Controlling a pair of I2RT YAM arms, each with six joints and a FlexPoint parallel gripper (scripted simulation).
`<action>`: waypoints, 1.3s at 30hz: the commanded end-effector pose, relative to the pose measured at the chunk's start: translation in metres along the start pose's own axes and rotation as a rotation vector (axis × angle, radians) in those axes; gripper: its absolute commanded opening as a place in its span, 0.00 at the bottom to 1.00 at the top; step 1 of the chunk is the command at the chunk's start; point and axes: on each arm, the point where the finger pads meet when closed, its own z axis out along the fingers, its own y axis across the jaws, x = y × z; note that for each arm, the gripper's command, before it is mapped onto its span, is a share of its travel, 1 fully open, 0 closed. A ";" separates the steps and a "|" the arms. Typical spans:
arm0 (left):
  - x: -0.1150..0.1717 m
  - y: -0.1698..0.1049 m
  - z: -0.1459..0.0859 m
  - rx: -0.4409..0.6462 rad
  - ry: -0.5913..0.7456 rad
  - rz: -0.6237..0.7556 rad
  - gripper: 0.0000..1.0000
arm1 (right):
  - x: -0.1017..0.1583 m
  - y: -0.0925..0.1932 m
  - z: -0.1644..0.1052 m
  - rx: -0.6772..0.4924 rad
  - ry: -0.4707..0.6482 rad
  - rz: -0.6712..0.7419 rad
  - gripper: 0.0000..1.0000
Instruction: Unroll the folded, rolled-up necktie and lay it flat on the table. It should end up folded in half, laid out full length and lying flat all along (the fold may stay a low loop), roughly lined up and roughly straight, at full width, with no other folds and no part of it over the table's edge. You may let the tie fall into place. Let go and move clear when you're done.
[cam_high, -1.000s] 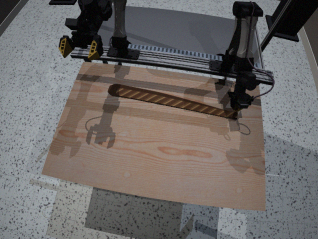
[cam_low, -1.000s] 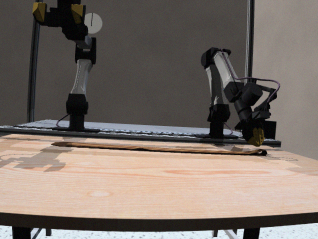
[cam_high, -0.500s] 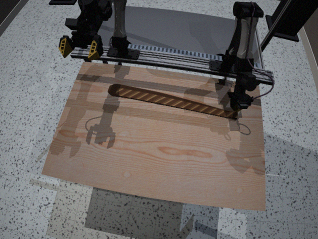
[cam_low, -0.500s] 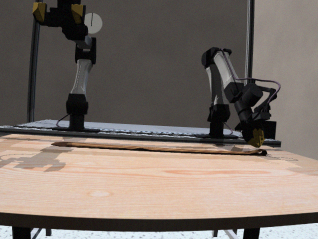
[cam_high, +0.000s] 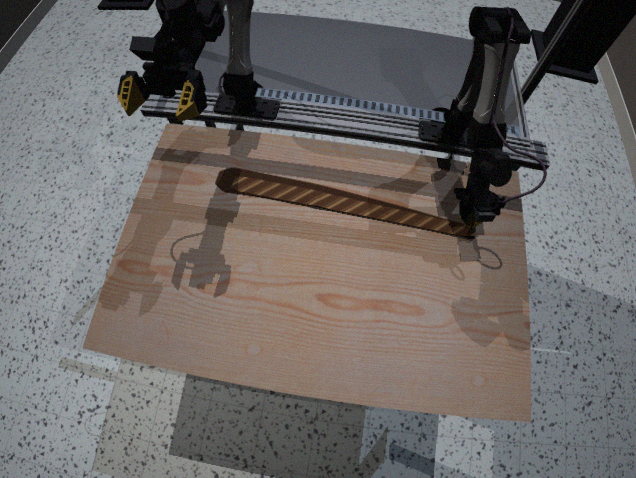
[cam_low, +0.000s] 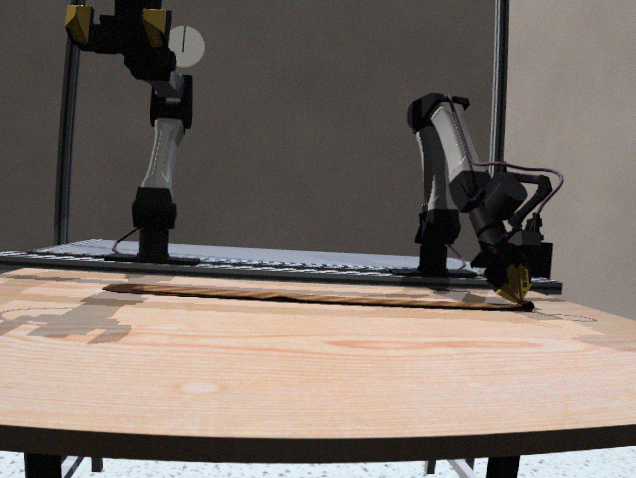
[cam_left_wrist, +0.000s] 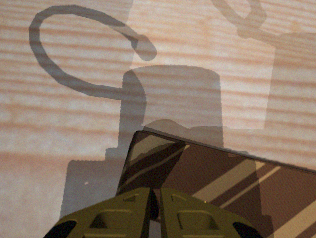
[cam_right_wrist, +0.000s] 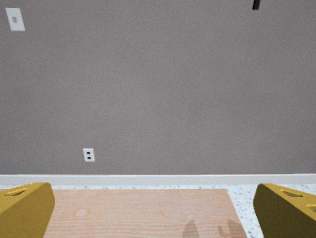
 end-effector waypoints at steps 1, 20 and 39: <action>0.006 0.002 0.004 -0.004 0.000 -0.010 0.07 | -0.006 -0.001 0.002 -0.002 -0.008 0.008 1.00; 0.008 0.002 0.007 -0.004 0.000 -0.010 0.07 | -0.006 -0.001 0.002 -0.002 -0.008 0.008 1.00; -0.011 0.002 -0.016 -0.004 0.000 -0.010 0.07 | -0.006 -0.001 0.002 -0.002 -0.008 0.008 1.00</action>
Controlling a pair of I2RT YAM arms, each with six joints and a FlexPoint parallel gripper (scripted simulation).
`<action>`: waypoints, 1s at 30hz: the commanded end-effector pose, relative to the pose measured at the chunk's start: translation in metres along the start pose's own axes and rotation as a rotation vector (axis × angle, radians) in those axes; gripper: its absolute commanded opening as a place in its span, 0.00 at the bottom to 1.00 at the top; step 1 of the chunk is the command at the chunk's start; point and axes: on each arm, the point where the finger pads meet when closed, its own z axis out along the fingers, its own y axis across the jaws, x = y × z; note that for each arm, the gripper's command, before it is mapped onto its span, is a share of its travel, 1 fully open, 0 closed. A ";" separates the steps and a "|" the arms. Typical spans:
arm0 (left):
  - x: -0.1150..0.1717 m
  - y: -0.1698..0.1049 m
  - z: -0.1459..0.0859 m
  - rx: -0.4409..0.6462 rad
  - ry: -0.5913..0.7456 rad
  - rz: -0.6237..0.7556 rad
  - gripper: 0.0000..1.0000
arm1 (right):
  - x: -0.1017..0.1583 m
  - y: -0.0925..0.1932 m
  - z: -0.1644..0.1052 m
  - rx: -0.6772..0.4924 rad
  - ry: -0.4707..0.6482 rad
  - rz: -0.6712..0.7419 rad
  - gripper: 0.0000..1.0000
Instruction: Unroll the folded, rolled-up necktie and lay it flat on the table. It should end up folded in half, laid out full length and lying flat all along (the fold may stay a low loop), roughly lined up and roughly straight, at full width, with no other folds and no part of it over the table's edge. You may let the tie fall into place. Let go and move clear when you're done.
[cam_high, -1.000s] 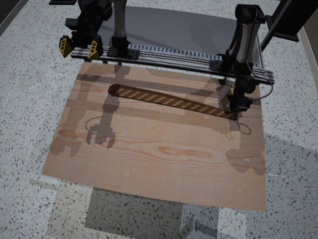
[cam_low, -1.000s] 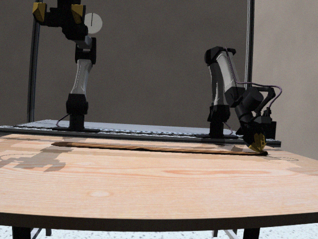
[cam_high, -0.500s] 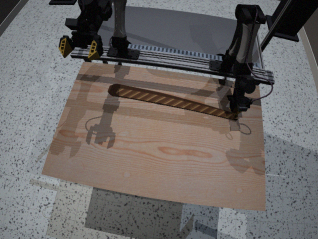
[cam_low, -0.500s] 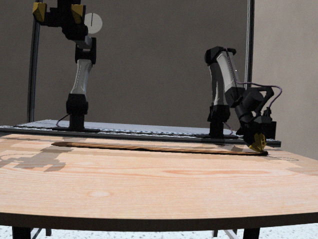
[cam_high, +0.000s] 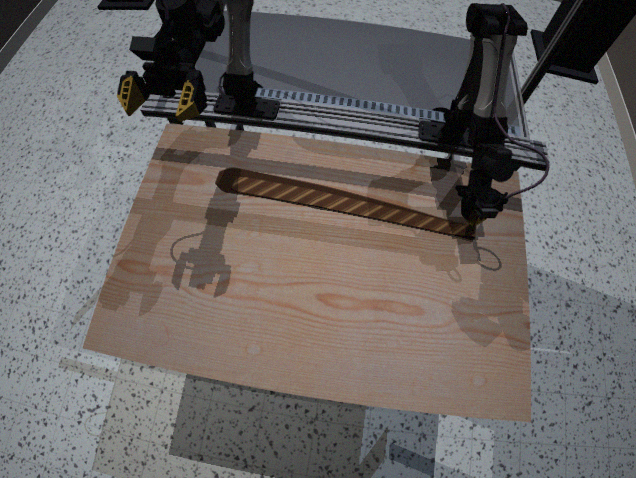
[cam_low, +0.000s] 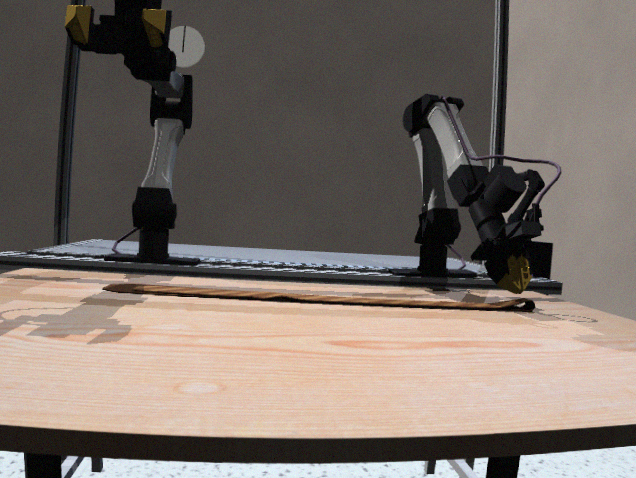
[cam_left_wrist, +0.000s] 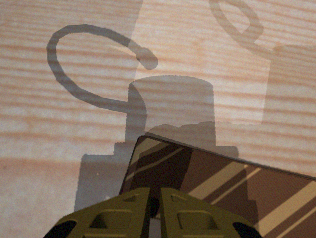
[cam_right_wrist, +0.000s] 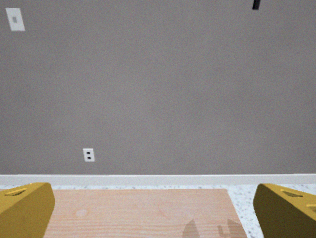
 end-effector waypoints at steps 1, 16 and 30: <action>0.000 0.003 -0.005 -0.004 0.026 -0.012 0.07 | -0.006 -0.001 0.002 -0.002 -0.008 0.008 1.00; -0.001 0.003 -0.005 -0.004 0.026 -0.012 0.07 | -0.006 -0.001 0.002 -0.002 -0.008 0.008 1.00; -0.003 0.002 -0.006 -0.004 0.026 -0.012 0.07 | -0.006 -0.001 0.002 -0.002 -0.008 0.008 1.00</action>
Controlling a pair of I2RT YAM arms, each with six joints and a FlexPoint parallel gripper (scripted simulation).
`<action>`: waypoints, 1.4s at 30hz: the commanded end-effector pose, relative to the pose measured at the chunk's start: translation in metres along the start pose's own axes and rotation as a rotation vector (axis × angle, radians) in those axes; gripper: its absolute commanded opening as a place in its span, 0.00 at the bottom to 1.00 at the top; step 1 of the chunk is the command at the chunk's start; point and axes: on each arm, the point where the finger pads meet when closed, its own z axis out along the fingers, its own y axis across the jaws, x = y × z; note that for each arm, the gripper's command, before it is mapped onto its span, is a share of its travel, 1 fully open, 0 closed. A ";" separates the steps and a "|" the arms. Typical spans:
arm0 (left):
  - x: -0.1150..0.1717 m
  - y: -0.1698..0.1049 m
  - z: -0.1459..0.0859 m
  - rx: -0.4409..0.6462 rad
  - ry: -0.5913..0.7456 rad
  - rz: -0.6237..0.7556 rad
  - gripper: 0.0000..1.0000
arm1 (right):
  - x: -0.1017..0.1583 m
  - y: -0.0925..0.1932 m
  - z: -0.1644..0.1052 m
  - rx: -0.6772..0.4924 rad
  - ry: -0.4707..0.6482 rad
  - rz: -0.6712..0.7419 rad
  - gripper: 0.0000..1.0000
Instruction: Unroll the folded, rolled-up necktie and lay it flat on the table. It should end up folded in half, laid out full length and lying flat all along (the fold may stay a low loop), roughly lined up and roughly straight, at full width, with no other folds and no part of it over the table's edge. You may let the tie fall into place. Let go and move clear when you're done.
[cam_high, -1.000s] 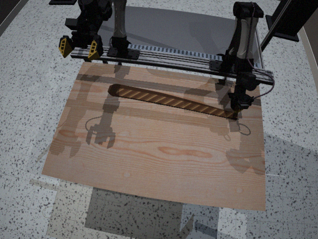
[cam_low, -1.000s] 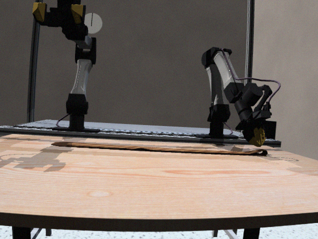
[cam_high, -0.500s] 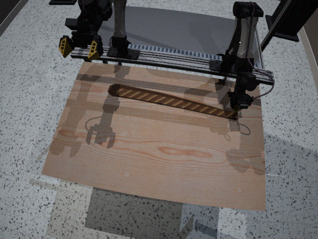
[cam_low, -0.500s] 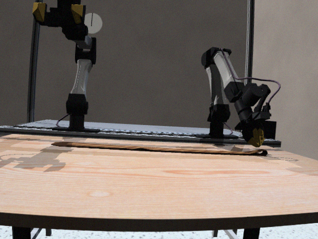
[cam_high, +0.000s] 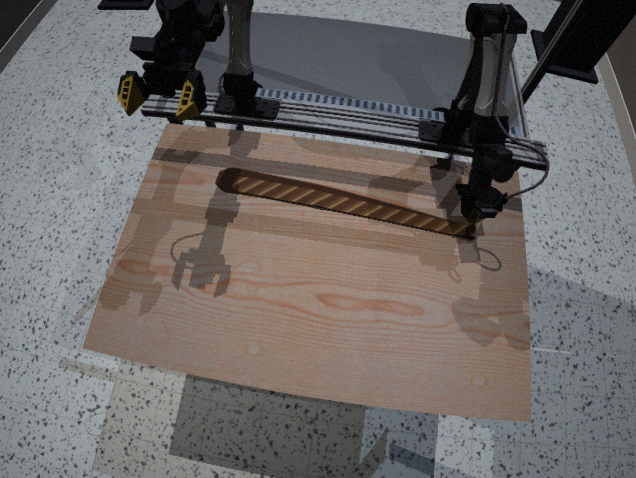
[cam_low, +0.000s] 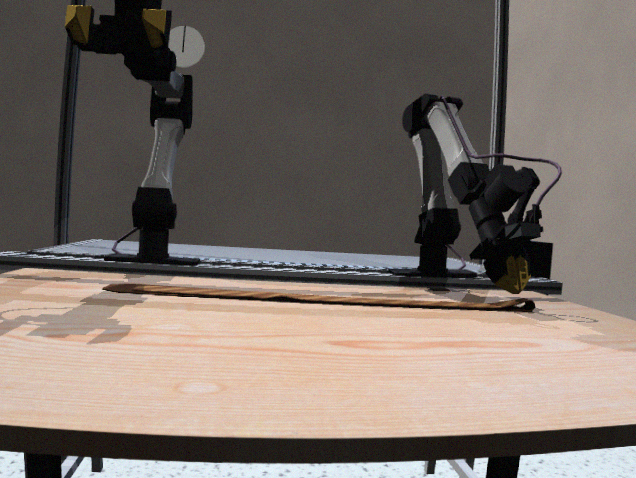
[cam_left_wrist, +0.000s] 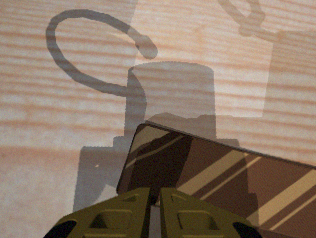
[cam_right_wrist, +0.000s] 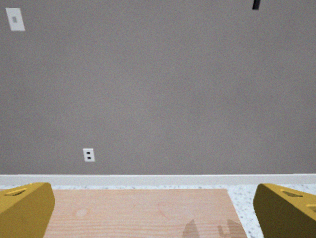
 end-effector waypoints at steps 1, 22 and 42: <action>-0.007 0.003 -0.004 -0.005 -0.014 -0.010 0.07 | -0.006 -0.001 0.002 -0.002 -0.008 0.008 1.00; -0.011 0.002 -0.006 -0.005 -0.014 -0.011 0.07 | -0.006 -0.001 0.002 -0.002 -0.008 0.008 1.00; -0.015 0.002 -0.007 -0.006 -0.014 -0.011 0.07 | -0.006 -0.001 0.002 -0.002 -0.008 0.008 1.00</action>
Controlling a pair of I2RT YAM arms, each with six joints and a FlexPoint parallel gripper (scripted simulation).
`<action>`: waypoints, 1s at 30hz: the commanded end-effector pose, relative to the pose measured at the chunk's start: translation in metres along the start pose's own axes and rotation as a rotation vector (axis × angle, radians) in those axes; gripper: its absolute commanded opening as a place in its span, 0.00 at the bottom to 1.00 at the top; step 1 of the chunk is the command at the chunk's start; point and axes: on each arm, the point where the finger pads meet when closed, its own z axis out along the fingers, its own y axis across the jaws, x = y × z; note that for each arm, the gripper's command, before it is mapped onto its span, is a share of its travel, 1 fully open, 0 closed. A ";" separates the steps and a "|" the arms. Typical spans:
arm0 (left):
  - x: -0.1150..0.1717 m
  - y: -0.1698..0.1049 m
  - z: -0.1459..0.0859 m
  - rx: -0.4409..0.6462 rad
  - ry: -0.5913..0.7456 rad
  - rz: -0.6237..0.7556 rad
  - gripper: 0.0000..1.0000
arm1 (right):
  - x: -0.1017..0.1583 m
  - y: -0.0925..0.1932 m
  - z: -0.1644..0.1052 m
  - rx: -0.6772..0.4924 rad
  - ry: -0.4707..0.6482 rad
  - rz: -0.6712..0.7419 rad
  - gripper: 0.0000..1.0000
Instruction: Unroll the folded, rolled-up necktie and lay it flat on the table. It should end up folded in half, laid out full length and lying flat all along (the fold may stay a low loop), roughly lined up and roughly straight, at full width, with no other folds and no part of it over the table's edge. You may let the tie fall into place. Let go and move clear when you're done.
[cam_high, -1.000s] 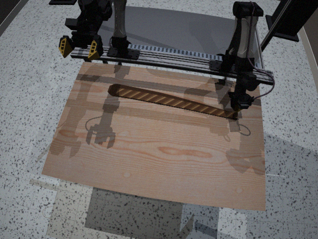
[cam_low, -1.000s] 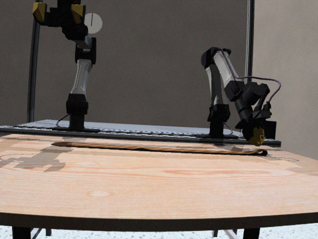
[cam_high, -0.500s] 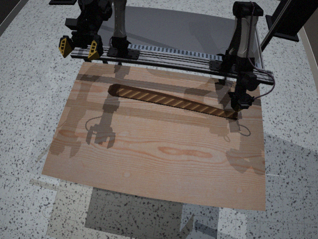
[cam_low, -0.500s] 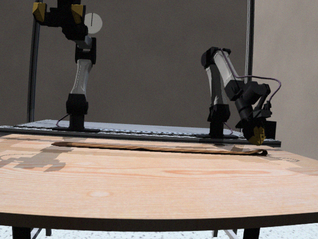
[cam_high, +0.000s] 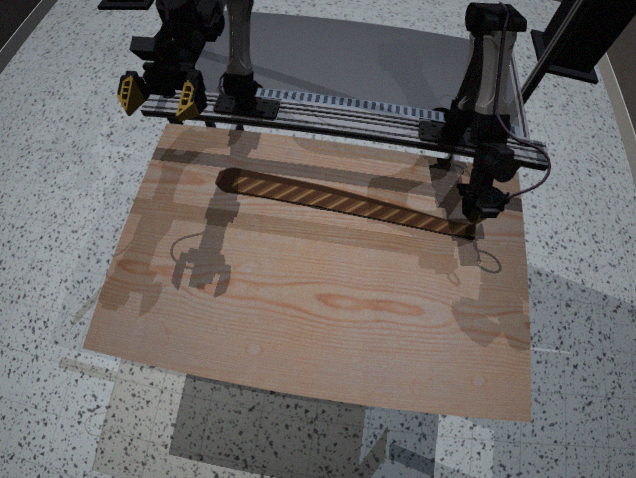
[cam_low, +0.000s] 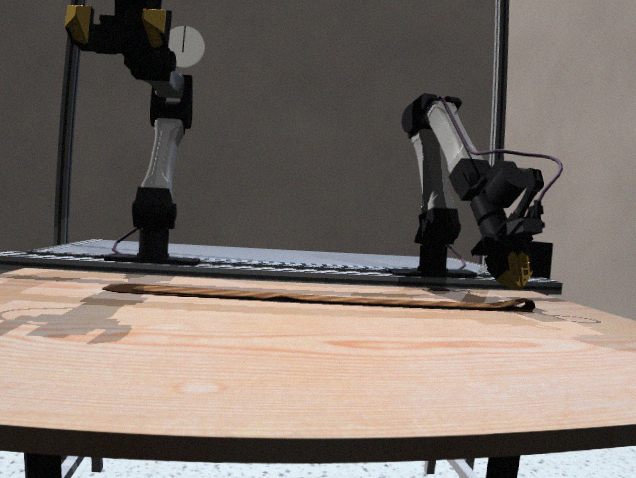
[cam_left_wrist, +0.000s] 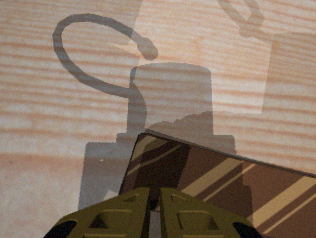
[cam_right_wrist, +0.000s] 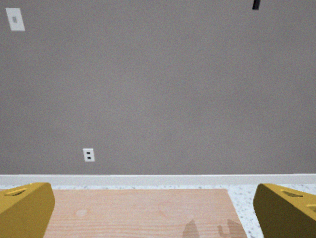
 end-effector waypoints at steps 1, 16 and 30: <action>-0.008 0.002 -0.004 -0.006 -0.013 -0.010 0.07 | -0.006 -0.001 0.002 -0.002 -0.008 0.008 1.00; -0.010 0.001 -0.005 -0.006 -0.013 -0.011 0.07 | -0.006 -0.001 0.002 -0.002 -0.008 0.008 1.00; -0.010 0.001 -0.005 -0.006 -0.013 -0.011 0.07 | -0.006 -0.001 0.002 -0.002 -0.008 0.008 1.00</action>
